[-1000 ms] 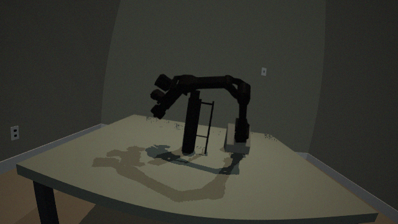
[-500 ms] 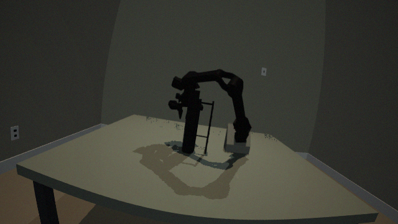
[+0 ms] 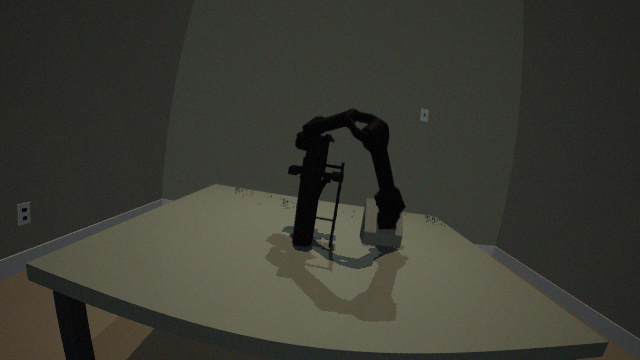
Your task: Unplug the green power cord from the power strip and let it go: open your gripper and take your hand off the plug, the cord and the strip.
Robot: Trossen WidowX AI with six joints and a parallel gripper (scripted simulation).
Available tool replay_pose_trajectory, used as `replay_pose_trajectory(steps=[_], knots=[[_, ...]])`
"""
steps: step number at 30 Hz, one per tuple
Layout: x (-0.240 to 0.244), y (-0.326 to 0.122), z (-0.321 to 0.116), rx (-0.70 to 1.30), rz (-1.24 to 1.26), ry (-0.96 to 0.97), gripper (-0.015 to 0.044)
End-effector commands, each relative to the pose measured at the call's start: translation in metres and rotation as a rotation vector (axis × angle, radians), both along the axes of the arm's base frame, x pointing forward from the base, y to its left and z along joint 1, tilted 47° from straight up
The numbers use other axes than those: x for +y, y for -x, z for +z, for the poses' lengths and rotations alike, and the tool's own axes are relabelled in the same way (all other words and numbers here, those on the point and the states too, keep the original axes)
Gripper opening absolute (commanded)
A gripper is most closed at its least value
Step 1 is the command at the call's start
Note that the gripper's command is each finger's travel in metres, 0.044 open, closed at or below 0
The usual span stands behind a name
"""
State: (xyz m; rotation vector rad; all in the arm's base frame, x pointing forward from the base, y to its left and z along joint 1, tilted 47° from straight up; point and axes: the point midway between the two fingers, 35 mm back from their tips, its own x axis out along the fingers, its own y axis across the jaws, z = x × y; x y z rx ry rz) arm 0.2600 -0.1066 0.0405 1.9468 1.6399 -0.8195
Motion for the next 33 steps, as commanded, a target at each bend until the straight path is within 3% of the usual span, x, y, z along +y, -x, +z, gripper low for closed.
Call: replay_pose_trajectory(steps=[1, 33], knots=[[0.002, 0.002, 0.0, 0.014, -0.014, -0.017, 0.016], [0.029, -0.005, 0.029, 0.015, -0.014, -0.02, 0.016]])
